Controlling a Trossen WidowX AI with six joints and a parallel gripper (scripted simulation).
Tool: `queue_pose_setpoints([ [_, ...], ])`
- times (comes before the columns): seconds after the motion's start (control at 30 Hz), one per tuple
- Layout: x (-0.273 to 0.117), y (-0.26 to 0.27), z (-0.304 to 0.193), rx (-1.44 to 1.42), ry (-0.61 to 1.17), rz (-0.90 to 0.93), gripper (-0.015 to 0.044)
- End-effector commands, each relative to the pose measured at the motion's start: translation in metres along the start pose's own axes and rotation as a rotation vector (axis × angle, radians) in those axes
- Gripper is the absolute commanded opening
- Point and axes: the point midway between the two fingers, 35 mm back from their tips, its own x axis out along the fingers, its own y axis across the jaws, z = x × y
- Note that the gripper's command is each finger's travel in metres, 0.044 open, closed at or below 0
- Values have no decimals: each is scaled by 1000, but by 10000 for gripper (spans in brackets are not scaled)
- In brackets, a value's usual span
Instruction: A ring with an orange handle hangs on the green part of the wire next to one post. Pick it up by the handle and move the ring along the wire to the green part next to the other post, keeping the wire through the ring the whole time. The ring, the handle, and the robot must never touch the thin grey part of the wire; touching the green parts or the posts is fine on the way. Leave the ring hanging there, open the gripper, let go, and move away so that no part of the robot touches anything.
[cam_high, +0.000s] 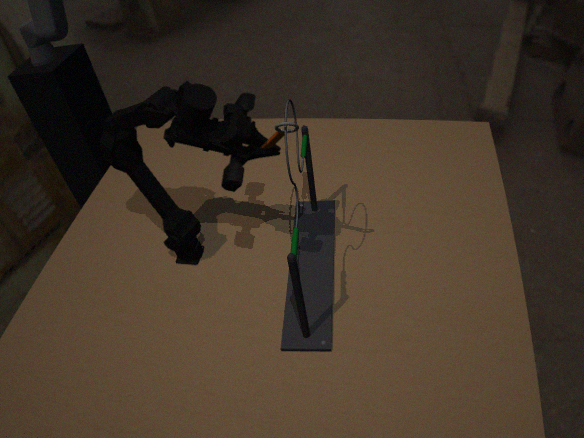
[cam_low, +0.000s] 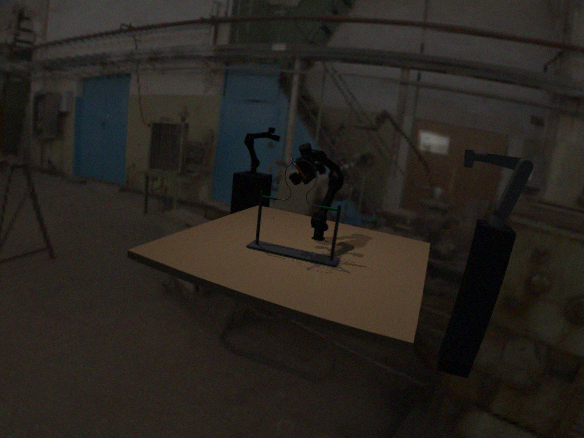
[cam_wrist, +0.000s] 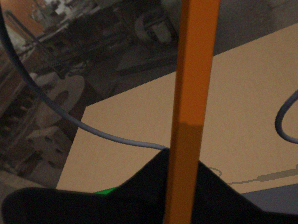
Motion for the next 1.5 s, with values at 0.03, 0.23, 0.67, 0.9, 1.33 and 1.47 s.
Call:
queue_pose_setpoints([
  [0.03, -1, -1, 0, -54, -10, -32, -150],
  [0.23, -1, -2, 0, -119, -19, -71, -150],
  [0.67, -1, -6, 1, -259, -38, -154, -150],
  [0.9, -1, -8, 1, -335, -48, -199, -150],
  [1.33, -2, -12, 2, -475, -67, -282, -150],
  [1.47, -2, -13, 3, -518, -73, -307, -150],
])
